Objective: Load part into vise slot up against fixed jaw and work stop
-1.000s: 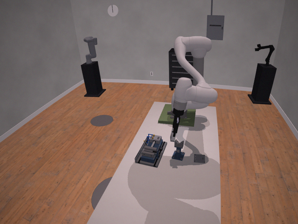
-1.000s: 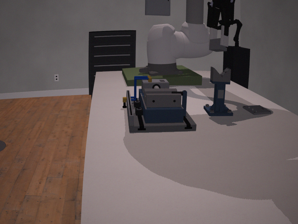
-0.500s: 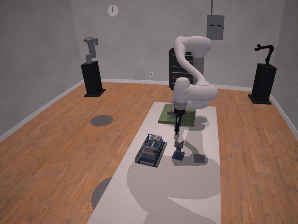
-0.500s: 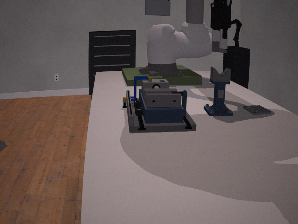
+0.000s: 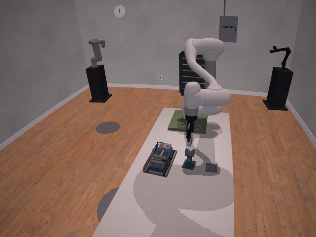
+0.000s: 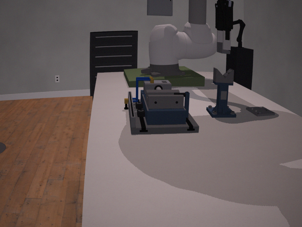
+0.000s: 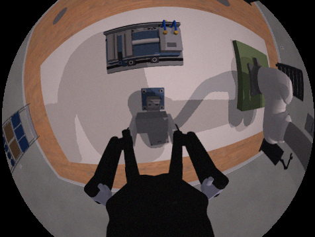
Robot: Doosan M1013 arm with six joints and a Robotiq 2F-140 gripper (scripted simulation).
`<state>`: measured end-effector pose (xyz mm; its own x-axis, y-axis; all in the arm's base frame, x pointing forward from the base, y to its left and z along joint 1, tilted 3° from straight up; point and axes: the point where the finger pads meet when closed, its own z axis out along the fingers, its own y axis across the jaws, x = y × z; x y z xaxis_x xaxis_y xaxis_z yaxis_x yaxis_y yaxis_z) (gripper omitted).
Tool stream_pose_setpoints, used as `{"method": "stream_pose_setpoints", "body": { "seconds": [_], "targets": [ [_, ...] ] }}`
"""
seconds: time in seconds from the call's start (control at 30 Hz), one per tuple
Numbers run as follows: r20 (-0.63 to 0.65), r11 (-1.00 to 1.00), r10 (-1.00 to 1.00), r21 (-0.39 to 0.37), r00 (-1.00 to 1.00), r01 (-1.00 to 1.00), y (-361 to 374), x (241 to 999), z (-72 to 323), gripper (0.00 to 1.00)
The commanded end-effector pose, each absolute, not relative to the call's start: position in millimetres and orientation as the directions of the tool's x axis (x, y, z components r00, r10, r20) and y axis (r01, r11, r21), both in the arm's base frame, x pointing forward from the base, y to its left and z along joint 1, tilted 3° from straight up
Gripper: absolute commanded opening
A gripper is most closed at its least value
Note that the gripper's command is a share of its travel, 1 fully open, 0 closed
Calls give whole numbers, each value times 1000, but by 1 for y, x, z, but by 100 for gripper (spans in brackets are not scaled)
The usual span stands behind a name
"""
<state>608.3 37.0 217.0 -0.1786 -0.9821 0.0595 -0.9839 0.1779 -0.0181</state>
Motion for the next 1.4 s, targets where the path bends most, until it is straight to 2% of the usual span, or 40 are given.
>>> {"method": "stream_pose_setpoints", "body": {
  "seconds": [0.0, 1.37],
  "targets": [
    [54, 188, -981, -12, -188, -982, 39, 606, 217, 0],
    [50, 197, -979, -7, -197, -980, 40, 605, 217, 0]
  ]
}}
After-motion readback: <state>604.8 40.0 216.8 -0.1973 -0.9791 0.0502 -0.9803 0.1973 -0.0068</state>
